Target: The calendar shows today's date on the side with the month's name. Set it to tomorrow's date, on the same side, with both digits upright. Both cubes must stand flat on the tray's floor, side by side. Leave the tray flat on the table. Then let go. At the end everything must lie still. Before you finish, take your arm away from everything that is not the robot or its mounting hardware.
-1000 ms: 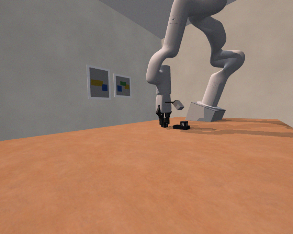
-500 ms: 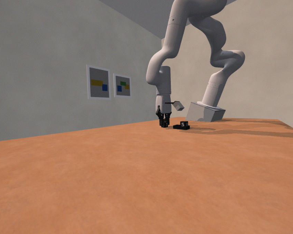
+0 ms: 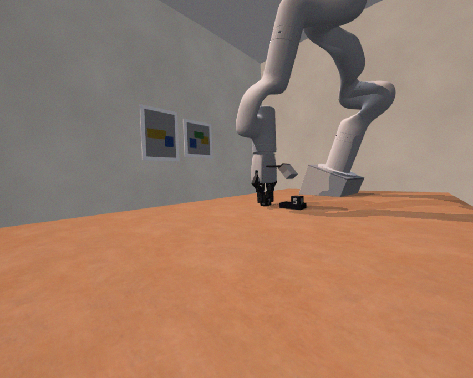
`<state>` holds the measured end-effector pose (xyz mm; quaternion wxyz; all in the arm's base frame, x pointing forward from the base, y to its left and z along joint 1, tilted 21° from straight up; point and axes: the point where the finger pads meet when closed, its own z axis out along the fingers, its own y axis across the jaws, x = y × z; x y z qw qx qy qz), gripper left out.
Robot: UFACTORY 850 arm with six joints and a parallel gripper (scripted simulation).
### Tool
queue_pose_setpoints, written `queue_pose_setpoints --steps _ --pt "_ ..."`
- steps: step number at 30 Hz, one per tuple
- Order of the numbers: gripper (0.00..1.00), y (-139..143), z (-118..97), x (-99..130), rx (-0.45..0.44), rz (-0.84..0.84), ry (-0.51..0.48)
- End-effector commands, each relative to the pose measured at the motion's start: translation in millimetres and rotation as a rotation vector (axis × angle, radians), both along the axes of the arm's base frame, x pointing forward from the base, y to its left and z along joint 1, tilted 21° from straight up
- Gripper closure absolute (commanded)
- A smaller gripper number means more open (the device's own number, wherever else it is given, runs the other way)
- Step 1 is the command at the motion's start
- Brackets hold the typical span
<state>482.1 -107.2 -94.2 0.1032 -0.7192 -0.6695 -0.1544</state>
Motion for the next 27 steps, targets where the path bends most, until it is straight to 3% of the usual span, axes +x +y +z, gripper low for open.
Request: queue_pose_setpoints --steps 1,12,13,27 --pt "0.53 -0.5 0.5 0.8 -0.001 0.000 -0.002" --pt "0.53 -0.5 0.5 0.8 -0.001 0.000 -0.002" --pt "0.73 -0.5 0.5 0.8 -0.001 0.000 -0.002" --pt "0.73 -0.5 0.5 0.8 -0.001 0.000 -0.002"
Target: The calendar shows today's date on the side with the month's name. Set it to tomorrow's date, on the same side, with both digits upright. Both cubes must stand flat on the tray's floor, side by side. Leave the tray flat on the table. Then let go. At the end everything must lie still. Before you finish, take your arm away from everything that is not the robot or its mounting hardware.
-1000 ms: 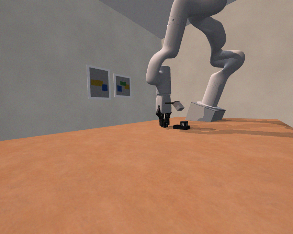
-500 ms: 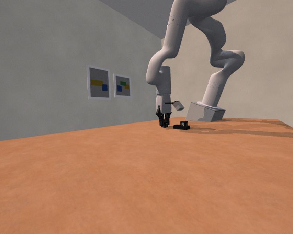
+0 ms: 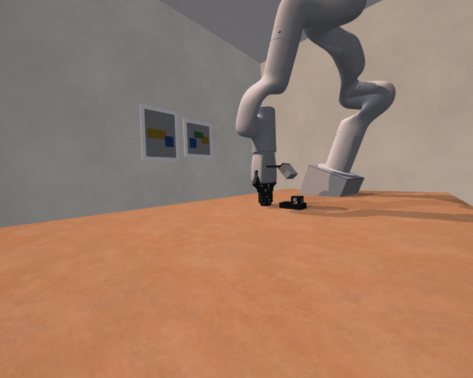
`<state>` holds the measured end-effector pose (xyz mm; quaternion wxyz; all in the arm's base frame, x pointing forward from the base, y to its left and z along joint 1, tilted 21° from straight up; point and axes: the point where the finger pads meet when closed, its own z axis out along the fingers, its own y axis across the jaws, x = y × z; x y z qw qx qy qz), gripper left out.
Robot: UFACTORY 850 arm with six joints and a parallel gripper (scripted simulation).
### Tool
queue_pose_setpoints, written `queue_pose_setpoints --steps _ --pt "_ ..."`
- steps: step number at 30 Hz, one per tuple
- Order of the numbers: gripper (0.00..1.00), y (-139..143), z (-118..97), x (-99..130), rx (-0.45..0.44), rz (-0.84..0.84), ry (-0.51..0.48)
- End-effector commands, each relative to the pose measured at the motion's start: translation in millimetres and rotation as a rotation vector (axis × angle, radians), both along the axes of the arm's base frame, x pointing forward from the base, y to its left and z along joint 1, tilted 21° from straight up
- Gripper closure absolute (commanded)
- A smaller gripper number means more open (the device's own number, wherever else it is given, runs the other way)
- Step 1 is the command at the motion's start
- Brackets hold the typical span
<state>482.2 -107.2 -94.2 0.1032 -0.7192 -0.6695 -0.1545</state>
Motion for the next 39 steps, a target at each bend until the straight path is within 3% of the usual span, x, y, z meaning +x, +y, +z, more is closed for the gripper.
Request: queue_pose_setpoints --steps 1,23,27,34,36,39 --pt "0.73 -1 1 1 -0.001 0.000 -0.001" --pt "0.73 -2 4 0 -0.001 0.000 -0.001" --pt "0.73 -8 20 -1 -0.001 0.000 -0.001" --pt "0.73 -26 67 -5 -0.001 0.000 -0.002" --pt "0.73 -26 67 -5 -0.001 0.000 -0.002" --pt "0.73 -32 84 -7 -0.001 0.000 -0.002"
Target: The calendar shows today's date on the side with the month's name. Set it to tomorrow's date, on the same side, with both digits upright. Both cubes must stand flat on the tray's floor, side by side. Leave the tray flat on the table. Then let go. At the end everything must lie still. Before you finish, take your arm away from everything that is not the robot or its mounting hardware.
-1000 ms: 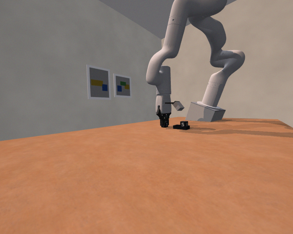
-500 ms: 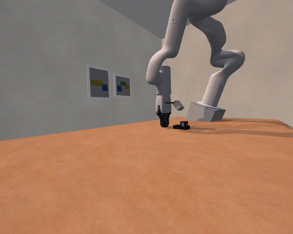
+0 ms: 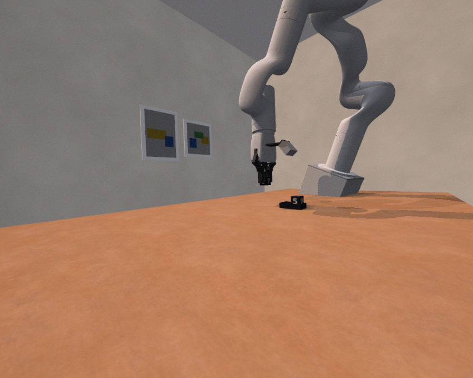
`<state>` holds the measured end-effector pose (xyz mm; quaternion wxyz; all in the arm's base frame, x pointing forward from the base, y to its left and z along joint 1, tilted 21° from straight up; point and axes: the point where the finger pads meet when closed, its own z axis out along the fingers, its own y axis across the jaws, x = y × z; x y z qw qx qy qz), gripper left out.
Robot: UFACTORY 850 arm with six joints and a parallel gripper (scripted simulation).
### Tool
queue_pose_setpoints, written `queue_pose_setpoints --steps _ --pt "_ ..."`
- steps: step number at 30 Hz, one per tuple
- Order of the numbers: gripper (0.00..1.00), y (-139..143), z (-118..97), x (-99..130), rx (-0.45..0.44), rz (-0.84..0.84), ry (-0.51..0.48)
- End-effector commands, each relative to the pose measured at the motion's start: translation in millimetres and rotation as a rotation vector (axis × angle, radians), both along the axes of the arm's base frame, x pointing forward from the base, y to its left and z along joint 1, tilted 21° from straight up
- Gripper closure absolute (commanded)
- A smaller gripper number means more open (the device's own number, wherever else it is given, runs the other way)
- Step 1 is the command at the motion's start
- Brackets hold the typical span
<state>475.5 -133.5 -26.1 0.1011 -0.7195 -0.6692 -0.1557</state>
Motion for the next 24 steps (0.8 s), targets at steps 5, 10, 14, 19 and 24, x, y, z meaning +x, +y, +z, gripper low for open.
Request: queue_pose_setpoints --steps 5,10,14,19,24 --pt "0.73 -10 26 -1 0.001 0.001 0.003" --pt "0.73 -10 26 -1 0.001 0.001 0.003" --pt "0.73 -10 26 -1 0.001 0.001 0.003" --pt "0.73 39 51 4 0.000 -0.003 0.005" --pt "0.73 71 68 4 0.001 -0.007 0.005"
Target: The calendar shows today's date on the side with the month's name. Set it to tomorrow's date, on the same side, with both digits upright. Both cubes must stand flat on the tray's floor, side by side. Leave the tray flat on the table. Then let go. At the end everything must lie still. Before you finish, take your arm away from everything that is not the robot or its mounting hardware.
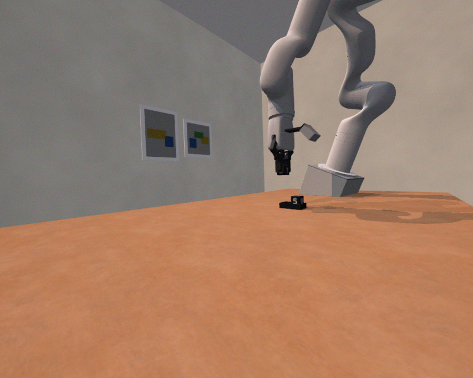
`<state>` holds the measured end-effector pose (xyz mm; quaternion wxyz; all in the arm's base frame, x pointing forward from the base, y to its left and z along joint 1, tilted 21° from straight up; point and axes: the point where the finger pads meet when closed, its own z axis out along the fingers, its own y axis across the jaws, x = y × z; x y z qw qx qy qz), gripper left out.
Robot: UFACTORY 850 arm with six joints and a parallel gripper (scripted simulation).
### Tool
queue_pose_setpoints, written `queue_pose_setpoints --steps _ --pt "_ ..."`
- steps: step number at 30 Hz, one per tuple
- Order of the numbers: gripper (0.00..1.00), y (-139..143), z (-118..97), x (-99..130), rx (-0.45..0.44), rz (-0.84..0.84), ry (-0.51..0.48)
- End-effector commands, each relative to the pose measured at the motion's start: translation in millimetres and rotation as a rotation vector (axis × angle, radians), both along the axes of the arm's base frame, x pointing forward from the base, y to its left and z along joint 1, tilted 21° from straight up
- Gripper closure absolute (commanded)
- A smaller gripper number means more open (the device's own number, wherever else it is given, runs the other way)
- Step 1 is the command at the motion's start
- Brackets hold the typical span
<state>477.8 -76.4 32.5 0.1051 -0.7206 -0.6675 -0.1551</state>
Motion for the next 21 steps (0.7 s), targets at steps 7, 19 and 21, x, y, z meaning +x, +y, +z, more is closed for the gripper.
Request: queue_pose_setpoints --steps 7,19,21 --pt "0.73 14.1 9.1 1.4 -0.004 -0.004 -0.001" --pt "0.73 16.1 3.9 1.9 -0.004 -0.004 -0.001" --pt "0.73 17.5 0.3 2.3 -0.004 -0.004 -0.001"
